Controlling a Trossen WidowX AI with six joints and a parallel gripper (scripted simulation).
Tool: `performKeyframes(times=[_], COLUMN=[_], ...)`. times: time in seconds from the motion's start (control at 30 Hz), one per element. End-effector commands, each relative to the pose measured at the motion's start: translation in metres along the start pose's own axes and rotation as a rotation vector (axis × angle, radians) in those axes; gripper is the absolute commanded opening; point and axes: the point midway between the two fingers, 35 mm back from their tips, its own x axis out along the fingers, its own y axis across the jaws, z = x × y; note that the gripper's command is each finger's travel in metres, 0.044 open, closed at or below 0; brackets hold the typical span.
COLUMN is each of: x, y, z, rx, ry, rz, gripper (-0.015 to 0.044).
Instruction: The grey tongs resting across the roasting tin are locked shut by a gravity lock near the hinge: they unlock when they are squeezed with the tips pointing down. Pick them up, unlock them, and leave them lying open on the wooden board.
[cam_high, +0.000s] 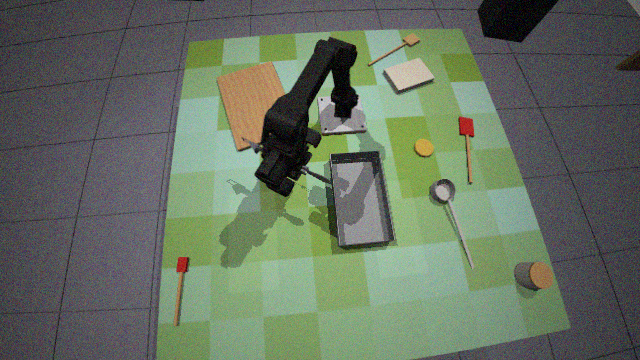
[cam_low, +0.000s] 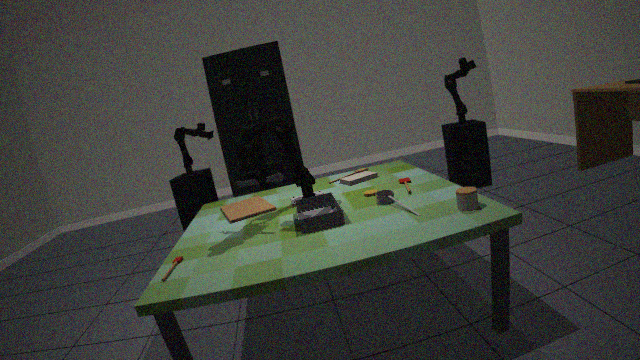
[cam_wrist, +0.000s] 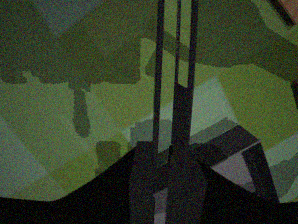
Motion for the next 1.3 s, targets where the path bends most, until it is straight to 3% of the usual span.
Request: performKeyframes(times=[0.0,0.47,0.7,1.27], x=[-0.003,-0.004,-0.004,-0.007], y=[-0.002,-0.022,-0.026,-0.073], z=[0.023,0.104,0.115,0.196], rx=[0.031,0.171,0.192,0.343], ry=[-0.009,-0.02,-0.02,-0.024], rz=[0.011,0.006,0.007,0.011], gripper=[-0.015,-0.015,-0.015,-0.015])
